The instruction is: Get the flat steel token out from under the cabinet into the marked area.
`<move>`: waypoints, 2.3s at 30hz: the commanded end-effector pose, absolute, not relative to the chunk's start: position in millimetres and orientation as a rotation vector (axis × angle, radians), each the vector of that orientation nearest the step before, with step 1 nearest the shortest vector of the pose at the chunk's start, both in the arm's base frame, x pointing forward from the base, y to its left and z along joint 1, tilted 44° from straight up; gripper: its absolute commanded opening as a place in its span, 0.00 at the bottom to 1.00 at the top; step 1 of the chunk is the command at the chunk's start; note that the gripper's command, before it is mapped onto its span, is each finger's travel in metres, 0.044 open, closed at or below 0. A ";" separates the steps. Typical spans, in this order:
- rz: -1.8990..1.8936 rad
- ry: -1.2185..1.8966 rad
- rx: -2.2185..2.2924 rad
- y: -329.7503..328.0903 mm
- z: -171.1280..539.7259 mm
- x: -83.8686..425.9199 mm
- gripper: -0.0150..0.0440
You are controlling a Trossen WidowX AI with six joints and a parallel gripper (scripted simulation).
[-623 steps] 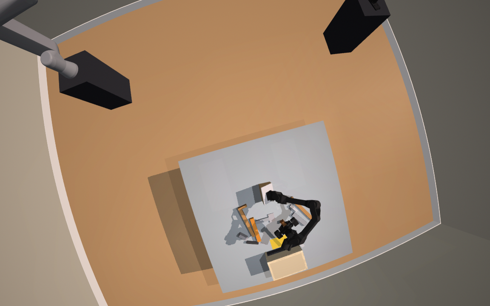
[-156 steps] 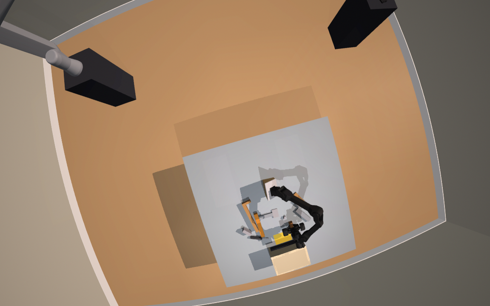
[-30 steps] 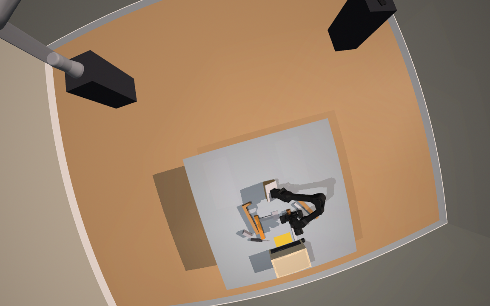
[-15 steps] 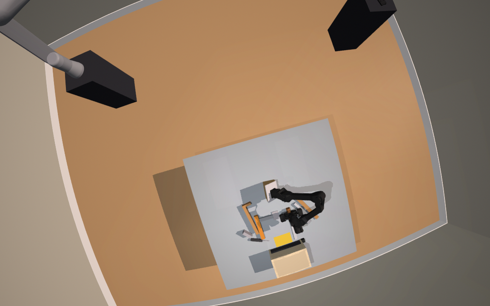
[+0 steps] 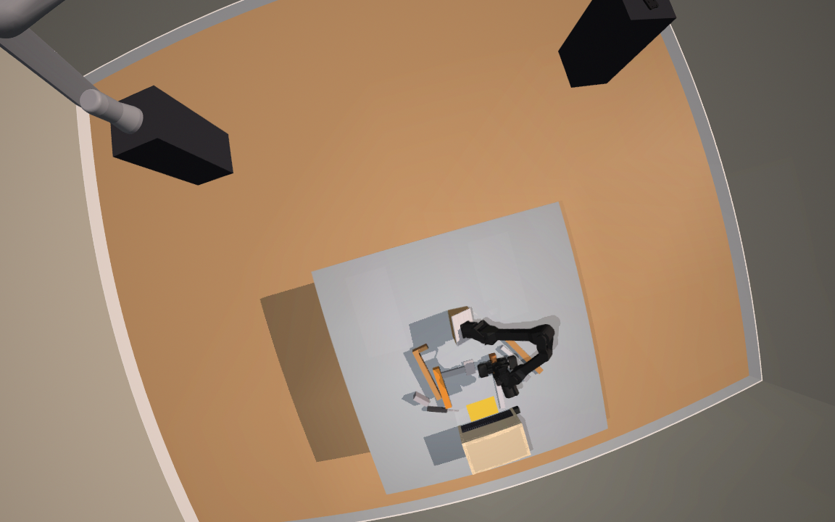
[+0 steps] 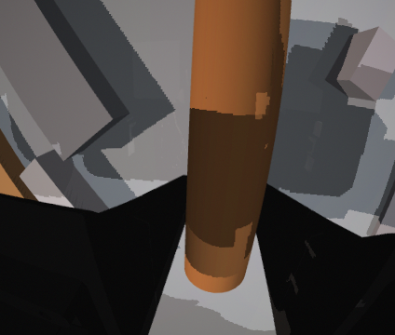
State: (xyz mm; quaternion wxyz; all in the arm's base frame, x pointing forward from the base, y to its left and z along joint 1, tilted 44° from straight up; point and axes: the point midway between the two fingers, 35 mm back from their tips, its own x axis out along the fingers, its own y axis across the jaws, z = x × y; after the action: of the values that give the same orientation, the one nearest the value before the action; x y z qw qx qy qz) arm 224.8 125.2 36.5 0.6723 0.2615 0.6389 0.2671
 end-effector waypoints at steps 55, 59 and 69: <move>0.559 1.463 0.634 147.6 55.5 215.6 0.71; 0.568 1.455 0.632 147.8 58.0 218.1 0.62; 0.568 1.455 0.632 147.8 58.0 218.1 0.44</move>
State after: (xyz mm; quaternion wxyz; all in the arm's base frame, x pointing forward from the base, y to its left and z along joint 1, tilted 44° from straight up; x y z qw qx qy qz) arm 217.8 147.4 57.5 0.6655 0.2807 0.6449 0.2498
